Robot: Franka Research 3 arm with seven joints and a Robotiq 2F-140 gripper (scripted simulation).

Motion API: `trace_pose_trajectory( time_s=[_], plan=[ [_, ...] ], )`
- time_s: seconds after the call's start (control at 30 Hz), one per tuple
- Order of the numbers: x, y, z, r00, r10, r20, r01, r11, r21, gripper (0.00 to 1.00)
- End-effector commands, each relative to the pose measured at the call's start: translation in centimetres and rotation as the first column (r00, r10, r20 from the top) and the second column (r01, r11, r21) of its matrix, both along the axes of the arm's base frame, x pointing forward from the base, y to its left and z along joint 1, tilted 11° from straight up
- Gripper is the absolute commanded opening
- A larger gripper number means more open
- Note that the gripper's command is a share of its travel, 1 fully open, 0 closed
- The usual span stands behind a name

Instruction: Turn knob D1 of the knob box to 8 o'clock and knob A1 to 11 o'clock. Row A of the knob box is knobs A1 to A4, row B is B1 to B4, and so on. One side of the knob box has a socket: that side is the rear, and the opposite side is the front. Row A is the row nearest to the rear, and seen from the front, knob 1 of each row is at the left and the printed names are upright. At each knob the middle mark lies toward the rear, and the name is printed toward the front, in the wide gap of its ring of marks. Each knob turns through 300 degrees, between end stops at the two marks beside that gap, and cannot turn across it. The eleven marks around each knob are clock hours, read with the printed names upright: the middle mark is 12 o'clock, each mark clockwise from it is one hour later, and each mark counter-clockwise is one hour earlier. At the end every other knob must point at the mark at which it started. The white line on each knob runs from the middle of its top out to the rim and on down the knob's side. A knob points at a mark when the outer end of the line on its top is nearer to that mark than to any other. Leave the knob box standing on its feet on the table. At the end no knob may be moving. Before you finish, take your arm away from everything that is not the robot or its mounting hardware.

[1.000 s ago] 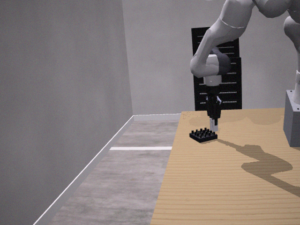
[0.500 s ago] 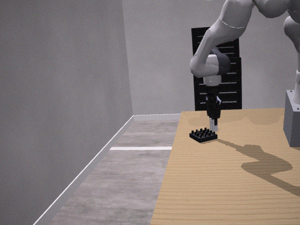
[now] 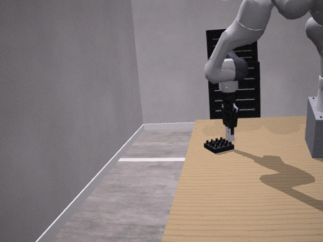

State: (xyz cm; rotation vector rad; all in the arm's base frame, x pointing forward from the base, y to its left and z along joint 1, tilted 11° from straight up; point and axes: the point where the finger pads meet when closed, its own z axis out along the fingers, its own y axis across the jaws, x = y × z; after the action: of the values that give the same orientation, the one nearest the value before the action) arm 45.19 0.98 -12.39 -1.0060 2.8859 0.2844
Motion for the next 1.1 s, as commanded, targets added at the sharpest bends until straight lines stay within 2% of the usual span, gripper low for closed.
trace_pose_trajectory(
  time_s=[0.0, 1.07],
  plan=[
    [0.08, -0.09, -0.03, 1.000, 0.002, 0.001, -0.002, 1.000, -0.001, 0.12],
    [0.08, 0.01, -0.54, 1.000, 0.002, 0.001, -0.002, 1.000, -0.001, 0.12]
  ],
)
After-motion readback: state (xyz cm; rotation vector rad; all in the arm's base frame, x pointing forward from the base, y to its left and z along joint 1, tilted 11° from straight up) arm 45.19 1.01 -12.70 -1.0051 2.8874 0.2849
